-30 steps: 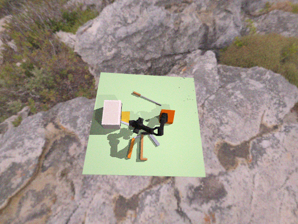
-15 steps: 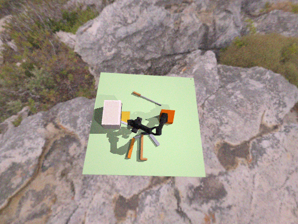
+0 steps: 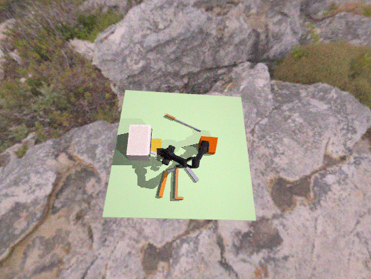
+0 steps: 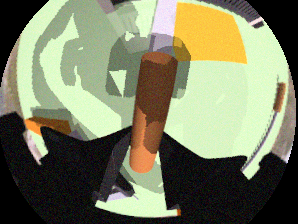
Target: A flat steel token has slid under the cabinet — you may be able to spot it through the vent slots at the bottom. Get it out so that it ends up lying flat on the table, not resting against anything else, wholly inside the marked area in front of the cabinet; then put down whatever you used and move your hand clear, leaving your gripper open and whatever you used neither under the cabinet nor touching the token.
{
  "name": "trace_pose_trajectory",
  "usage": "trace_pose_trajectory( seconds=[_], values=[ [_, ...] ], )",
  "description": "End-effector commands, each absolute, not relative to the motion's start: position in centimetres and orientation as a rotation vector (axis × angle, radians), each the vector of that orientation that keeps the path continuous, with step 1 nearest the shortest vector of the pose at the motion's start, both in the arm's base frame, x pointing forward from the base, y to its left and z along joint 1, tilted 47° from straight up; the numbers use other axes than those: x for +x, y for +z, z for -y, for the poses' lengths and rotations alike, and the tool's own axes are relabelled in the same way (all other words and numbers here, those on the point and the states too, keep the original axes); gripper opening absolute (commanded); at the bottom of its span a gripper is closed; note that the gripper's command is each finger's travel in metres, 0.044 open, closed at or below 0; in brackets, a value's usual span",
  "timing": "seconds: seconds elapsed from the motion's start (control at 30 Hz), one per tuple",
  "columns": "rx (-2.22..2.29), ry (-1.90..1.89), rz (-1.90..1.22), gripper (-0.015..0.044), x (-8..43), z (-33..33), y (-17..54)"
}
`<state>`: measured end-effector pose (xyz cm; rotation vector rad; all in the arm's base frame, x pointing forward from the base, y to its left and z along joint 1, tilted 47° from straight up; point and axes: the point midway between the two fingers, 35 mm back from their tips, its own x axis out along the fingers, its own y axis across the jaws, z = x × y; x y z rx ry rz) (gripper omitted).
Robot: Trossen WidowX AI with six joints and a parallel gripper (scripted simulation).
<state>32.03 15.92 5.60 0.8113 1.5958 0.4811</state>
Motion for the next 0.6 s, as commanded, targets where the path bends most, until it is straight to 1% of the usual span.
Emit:
trace_pose_trajectory(
  seconds=[0.0,0.57],
  values=[
    [0.809,0.487,-1.592,0.0000,32.7,-15.9,5.6],
    [0.809,0.488,-1.591,0.0000,34.5,-15.7,5.3]
  ],
)
